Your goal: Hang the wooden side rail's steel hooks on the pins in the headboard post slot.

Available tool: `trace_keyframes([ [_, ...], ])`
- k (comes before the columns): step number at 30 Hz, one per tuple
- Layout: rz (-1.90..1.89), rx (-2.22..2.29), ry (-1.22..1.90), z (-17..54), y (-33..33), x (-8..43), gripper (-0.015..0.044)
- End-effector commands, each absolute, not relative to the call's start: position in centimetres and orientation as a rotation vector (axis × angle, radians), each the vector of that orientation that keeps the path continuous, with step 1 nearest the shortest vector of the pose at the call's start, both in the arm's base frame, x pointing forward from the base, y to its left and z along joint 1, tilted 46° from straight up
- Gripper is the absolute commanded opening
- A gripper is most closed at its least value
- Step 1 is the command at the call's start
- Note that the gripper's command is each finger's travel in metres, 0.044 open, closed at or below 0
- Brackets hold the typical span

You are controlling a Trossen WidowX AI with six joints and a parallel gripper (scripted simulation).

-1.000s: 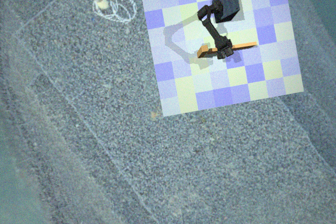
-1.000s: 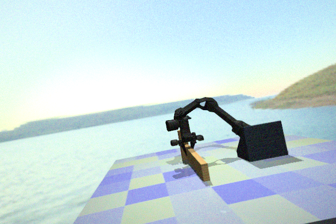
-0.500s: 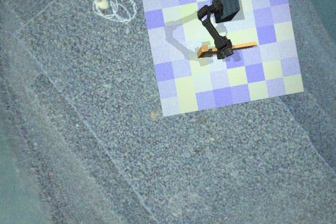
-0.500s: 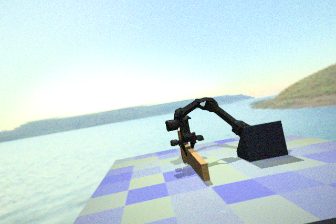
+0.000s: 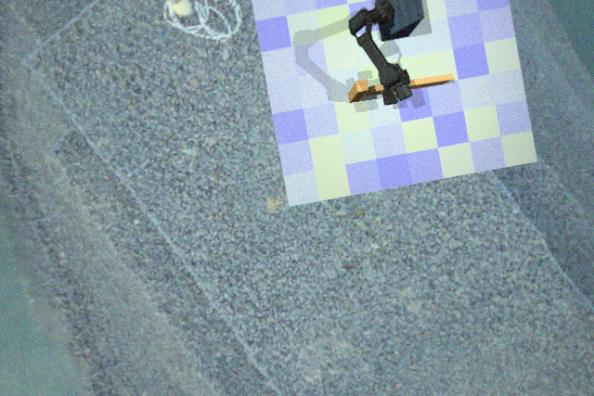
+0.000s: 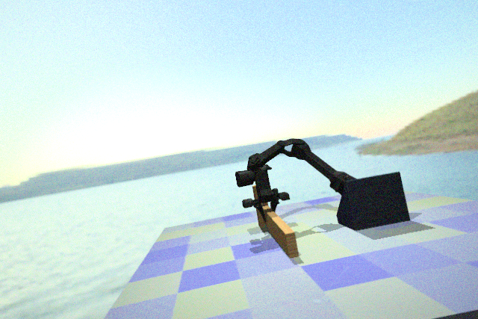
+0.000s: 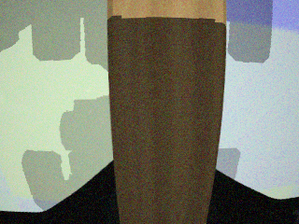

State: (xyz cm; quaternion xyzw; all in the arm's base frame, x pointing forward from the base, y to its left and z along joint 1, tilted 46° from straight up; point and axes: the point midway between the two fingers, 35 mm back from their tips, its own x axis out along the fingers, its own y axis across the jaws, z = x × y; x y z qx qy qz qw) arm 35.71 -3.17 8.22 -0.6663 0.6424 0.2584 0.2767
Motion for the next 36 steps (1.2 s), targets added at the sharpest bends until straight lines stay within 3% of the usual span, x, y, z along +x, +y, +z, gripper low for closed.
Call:
trace_keyframes([
  [1,0.694,-1.796,1.719,8.45,-3.13,35.69,0.0000],
  [36,0.694,-1.796,1.719,8.71,-3.42,35.68,0.0000],
])
